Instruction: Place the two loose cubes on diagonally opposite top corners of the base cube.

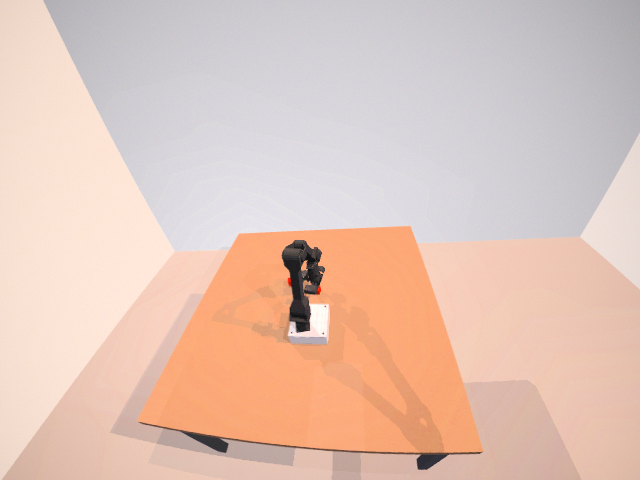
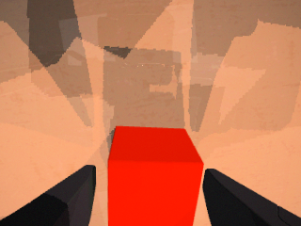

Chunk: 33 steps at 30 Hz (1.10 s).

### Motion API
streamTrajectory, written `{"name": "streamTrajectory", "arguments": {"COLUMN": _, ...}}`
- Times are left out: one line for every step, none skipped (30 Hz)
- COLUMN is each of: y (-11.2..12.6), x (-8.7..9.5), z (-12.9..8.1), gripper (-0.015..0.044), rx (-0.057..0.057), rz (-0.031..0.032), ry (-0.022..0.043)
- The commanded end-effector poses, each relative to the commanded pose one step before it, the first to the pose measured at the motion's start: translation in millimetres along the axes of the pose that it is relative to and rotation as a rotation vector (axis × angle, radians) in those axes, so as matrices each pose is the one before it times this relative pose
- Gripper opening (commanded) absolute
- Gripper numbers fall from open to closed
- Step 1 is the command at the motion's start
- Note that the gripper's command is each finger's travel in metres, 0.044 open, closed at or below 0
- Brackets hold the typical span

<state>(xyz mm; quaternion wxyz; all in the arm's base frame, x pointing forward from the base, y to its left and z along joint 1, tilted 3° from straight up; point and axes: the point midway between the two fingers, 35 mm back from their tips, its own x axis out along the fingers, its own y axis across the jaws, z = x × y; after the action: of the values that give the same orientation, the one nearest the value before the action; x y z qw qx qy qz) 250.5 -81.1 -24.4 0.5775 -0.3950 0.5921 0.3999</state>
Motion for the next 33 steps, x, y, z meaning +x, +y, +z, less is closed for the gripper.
{"name": "streamTrajectory", "arguments": {"y": 0.03, "x": 1.31, "z": -0.5, "gripper": 0.0107, "rx": -0.0039, "rz": 0.00042, "ry": 0.00294}}
{"name": "streamTrajectory", "arguments": {"y": 0.0, "x": 0.0, "z": 0.0, "gripper": 0.0105, "rx": 0.0, "rz": 0.0, "ry": 0.0}}
{"name": "streamTrajectory", "arguments": {"y": 0.0, "x": 0.0, "z": 0.0, "gripper": 0.0105, "rx": 0.0, "rz": 0.0, "ry": 0.0}}
{"name": "streamTrajectory", "arguments": {"y": 0.0, "x": 0.0, "z": 0.0, "gripper": 0.0105, "rx": 0.0, "rz": 0.0, "ry": 0.0}}
{"name": "streamTrajectory", "arguments": {"y": -0.11, "x": -0.46, "z": 0.01, "gripper": 0.0105, "rx": 0.0, "rz": -0.00002, "ry": 0.0}}
{"name": "streamTrajectory", "arguments": {"y": -0.34, "x": -1.39, "z": 0.02, "gripper": 0.0105, "rx": 0.0, "rz": -0.00004, "ry": -0.00001}}
{"name": "streamTrajectory", "arguments": {"y": -0.54, "x": -2.32, "z": 0.04, "gripper": 0.0105, "rx": 0.0, "rz": -0.00007, "ry": -0.00001}}
{"name": "streamTrajectory", "arguments": {"y": -0.63, "x": -2.87, "z": 0.05, "gripper": 0.0105, "rx": 0.0, "rz": -0.00009, "ry": -0.00001}}
{"name": "streamTrajectory", "arguments": {"y": -0.59, "x": -2.89, "z": 0.04, "gripper": 0.0105, "rx": 0.0, "rz": -0.00008, "ry": -0.00001}}
{"name": "streamTrajectory", "arguments": {"y": -0.56, "x": -2.9, "z": 0.04, "gripper": 0.0105, "rx": 0.0, "rz": -0.00008, "ry": -0.00001}}
{"name": "streamTrajectory", "arguments": {"y": -0.52, "x": -2.92, "z": 0.04, "gripper": 0.0105, "rx": 0.0, "rz": -0.00007, "ry": -0.00001}}
{"name": "streamTrajectory", "arguments": {"y": -0.48, "x": -2.94, "z": 0.04, "gripper": 0.0105, "rx": 0.0, "rz": -0.00007, "ry": -0.00001}}
{"name": "streamTrajectory", "arguments": {"y": -0.45, "x": -2.95, "z": 0.03, "gripper": 0.0105, "rx": 0.0, "rz": -0.00007, "ry": -0.00001}}
{"name": "streamTrajectory", "arguments": {"y": -0.41, "x": -2.97, "z": 0.03, "gripper": 0.0105, "rx": 0.0, "rz": -0.00006, "ry": -0.00001}}
{"name": "streamTrajectory", "arguments": {"y": -0.37, "x": -2.98, "z": 0.03, "gripper": 0.0105, "rx": 0.0, "rz": -0.00006, "ry": -0.00001}}
{"name": "streamTrajectory", "arguments": {"y": -0.33, "x": -3.0, "z": 0.03, "gripper": 0.0105, "rx": 0.0, "rz": -0.00005, "ry": -0.00001}}
{"name": "streamTrajectory", "arguments": {"y": -0.3, "x": -3.01, "z": 0.02, "gripper": 0.0105, "rx": 0.0, "rz": -0.00005, "ry": -0.00001}}
{"name": "streamTrajectory", "arguments": {"y": -0.26, "x": -3.03, "z": 0.02, "gripper": 0.0105, "rx": 0.0, "rz": -0.00005, "ry": -0.00001}}
{"name": "streamTrajectory", "arguments": {"y": -0.22, "x": -3.04, "z": 0.02, "gripper": 0.0105, "rx": 0.0, "rz": -0.00004, "ry": -0.00001}}
{"name": "streamTrajectory", "arguments": {"y": -0.18, "x": -3.05, "z": 0.02, "gripper": 0.0105, "rx": 0.0, "rz": -0.00004, "ry": -0.00001}}
{"name": "streamTrajectory", "arguments": {"y": -0.14, "x": -3.06, "z": 0.01, "gripper": 0.0105, "rx": 0.0, "rz": -0.00003, "ry": -0.00001}}
{"name": "streamTrajectory", "arguments": {"y": -0.1, "x": -3.07, "z": 0.01, "gripper": 0.0105, "rx": 0.0, "rz": -0.00003, "ry": -0.00001}}
{"name": "streamTrajectory", "arguments": {"y": -0.06, "x": -3.09, "z": 0.01, "gripper": 0.0105, "rx": 0.0, "rz": -0.00002, "ry": -0.00001}}
{"name": "streamTrajectory", "arguments": {"y": -0.02, "x": -3.1, "z": 0.0, "gripper": 0.0105, "rx": 0.0, "rz": -0.00002, "ry": -0.00001}}
{"name": "streamTrajectory", "arguments": {"y": 0.02, "x": -3.11, "z": 0.0, "gripper": 0.0105, "rx": 0.0, "rz": -0.00002, "ry": -0.00001}}
{"name": "streamTrajectory", "arguments": {"y": 0.06, "x": -3.12, "z": 0.0, "gripper": 0.0105, "rx": 0.0, "rz": -0.00001, "ry": -0.00001}}
{"name": "streamTrajectory", "arguments": {"y": 0.1, "x": -3.12, "z": 0.0, "gripper": 0.0105, "rx": 0.0, "rz": -0.00001, "ry": -0.00001}}
{"name": "streamTrajectory", "arguments": {"y": 0.14, "x": -3.13, "z": -0.01, "gripper": 0.0105, "rx": 0.0, "rz": 0.0, "ry": -0.00001}}
{"name": "streamTrajectory", "arguments": {"y": 0.18, "x": -3.14, "z": -0.01, "gripper": 0.0105, "rx": 0.0, "rz": 0.0, "ry": 0.0}}
{"name": "streamTrajectory", "arguments": {"y": 0.22, "x": -3.15, "z": -0.01, "gripper": 0.0105, "rx": 0.0, "rz": 0.00001, "ry": 0.0}}
{"name": "streamTrajectory", "arguments": {"y": 0.26, "x": -3.15, "z": -0.02, "gripper": 0.0105, "rx": 0.0, "rz": 0.00001, "ry": 0.0}}
{"name": "streamTrajectory", "arguments": {"y": 0.3, "x": -3.16, "z": -0.02, "gripper": 0.0105, "rx": 0.0, "rz": 0.00001, "ry": 0.0}}
{"name": "streamTrajectory", "arguments": {"y": 0.34, "x": -3.17, "z": -0.02, "gripper": 0.0105, "rx": 0.0, "rz": 0.00002, "ry": 0.0}}
